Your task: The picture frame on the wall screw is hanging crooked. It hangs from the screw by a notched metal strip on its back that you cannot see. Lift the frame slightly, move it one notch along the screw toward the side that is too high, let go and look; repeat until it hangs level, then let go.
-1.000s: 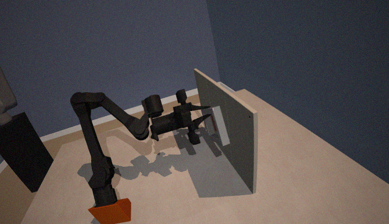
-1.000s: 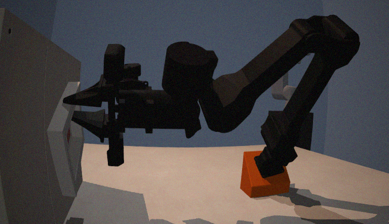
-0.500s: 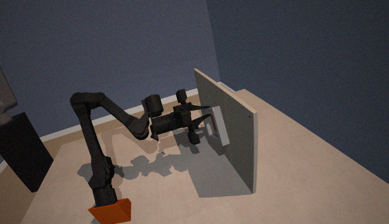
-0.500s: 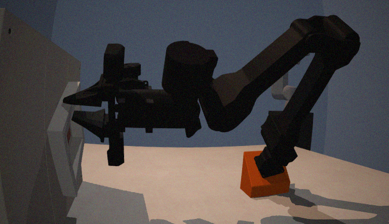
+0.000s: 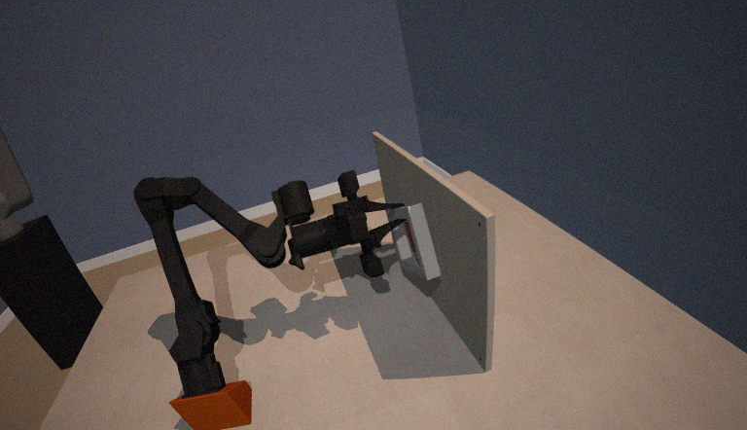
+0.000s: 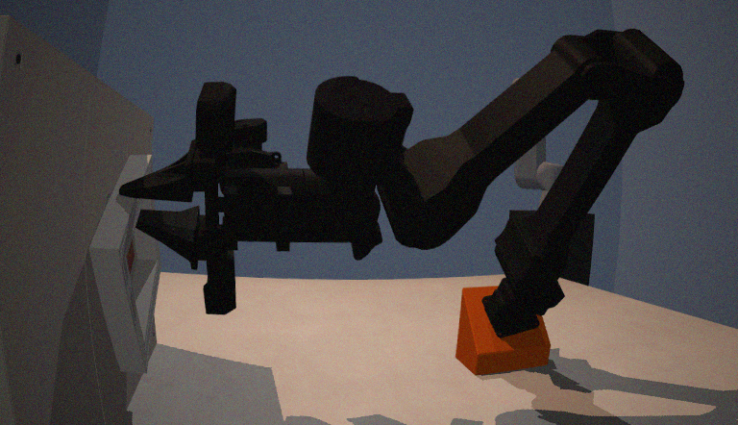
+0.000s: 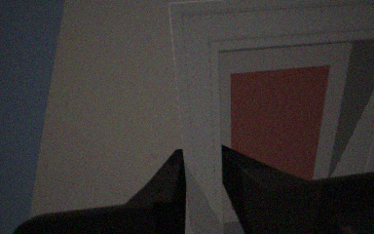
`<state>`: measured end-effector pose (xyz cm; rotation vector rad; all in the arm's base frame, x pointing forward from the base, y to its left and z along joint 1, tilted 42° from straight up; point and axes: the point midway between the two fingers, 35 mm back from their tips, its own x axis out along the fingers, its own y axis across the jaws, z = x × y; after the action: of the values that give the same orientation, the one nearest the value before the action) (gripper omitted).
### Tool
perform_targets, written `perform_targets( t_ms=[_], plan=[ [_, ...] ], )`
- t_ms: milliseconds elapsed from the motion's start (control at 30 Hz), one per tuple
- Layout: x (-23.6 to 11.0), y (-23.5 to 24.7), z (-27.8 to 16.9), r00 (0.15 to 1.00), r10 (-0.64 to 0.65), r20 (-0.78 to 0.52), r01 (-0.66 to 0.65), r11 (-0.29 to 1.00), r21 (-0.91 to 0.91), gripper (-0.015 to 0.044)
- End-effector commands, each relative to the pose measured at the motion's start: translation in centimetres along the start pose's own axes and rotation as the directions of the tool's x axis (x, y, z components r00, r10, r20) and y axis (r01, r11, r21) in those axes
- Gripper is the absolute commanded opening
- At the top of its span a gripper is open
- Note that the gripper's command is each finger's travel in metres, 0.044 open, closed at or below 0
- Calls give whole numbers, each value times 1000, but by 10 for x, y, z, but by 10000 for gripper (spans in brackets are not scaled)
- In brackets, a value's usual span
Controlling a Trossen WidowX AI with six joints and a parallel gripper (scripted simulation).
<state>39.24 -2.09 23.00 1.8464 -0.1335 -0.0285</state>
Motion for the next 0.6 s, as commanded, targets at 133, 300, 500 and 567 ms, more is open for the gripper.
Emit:
perform_targets(
  t_ms=[133, 300, 500, 567],
  plan=[
    [1, 6, 1, 1000, 14, 2, -14, 1000, 3, 0],
    [1, 6, 1, 1000, 14, 2, -14, 1000, 3, 0],
    [0, 7, 1, 1000, 14, 2, -14, 1000, 3, 0],
    [0, 7, 1, 1000, 14, 2, -14, 1000, 3, 0]
  ],
)
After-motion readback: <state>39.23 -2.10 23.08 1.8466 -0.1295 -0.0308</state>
